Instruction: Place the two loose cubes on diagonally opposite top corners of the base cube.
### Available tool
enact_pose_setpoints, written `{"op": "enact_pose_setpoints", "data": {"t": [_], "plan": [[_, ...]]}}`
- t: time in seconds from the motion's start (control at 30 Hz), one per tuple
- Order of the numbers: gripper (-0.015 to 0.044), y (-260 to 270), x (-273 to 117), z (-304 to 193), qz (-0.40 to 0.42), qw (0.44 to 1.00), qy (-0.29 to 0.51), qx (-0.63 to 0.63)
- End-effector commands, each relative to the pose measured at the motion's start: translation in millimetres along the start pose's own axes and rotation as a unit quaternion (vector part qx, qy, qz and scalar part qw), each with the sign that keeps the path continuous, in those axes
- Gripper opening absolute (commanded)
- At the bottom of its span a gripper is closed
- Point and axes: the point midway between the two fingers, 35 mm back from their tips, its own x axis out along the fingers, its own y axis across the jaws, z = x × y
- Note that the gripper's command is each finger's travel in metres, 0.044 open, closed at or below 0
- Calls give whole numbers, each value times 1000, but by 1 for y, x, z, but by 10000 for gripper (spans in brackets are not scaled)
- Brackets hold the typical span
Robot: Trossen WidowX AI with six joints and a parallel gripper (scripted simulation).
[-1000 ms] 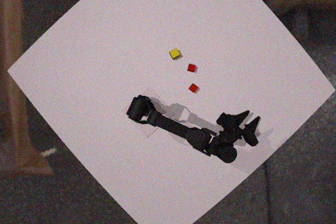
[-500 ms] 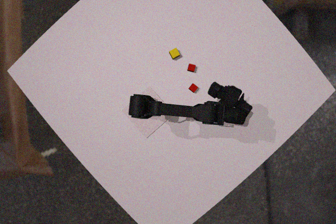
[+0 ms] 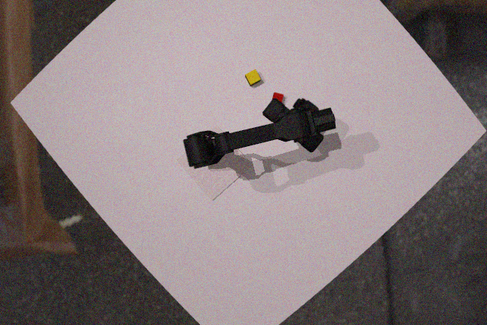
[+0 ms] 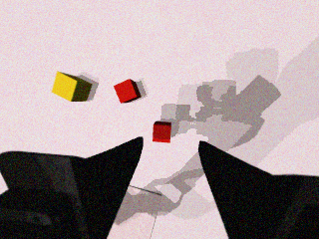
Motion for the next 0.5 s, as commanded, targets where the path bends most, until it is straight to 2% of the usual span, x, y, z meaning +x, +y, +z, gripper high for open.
{"op": "enact_pose_setpoints", "data": {"t": [0.0,0.23,0.47], "plan": [[265,15,0,-17,-4,998,59,3],[265,14,4,-17,-4,998,59,3],[265,14,52,-22,-4,998,59,3]]}}
